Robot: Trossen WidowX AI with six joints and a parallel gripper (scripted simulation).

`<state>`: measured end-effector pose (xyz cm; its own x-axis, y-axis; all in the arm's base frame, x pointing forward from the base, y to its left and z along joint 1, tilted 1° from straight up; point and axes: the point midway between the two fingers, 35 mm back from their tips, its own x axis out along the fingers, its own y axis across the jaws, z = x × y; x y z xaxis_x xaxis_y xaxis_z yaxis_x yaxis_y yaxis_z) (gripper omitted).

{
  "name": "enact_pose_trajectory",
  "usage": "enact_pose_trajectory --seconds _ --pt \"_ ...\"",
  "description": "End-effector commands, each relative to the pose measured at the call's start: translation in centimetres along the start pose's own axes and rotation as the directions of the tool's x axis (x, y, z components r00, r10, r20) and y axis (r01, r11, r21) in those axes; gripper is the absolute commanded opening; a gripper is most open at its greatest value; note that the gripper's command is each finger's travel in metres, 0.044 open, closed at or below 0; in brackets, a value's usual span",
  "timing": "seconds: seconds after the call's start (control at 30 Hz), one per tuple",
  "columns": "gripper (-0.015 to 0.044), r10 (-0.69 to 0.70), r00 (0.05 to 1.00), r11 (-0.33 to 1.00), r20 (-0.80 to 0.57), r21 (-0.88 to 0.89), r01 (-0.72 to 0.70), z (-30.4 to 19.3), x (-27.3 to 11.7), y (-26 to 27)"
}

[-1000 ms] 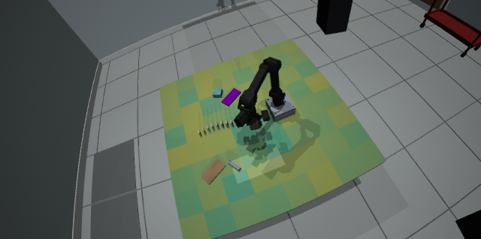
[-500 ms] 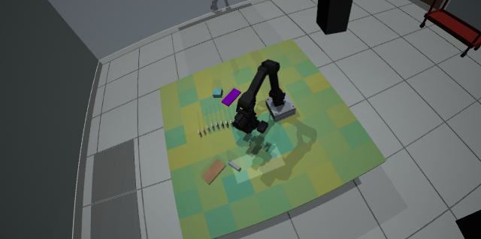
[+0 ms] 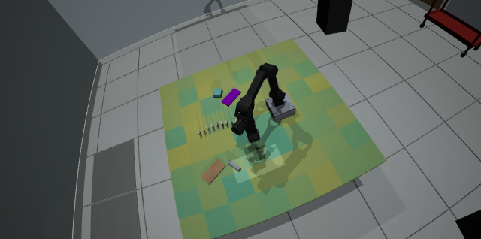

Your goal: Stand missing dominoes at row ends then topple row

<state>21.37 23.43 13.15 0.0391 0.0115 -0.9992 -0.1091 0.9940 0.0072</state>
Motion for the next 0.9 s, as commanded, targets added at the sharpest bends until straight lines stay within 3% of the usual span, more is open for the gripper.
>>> enact_pose_trajectory --seconds 0.0,0.33,0.87 --pt "0.0029 -0.006 1.0 0.974 -0.001 0.225 0.006 0.7 0.2 0.9" --pt "0.0029 -0.018 1.0 0.975 0.014 0.223 0.015 0.8 0.5 1.0" --pt "0.0029 -0.242 0.882 0.961 0.404 0.225 0.16 2.1 4.9 1.4"
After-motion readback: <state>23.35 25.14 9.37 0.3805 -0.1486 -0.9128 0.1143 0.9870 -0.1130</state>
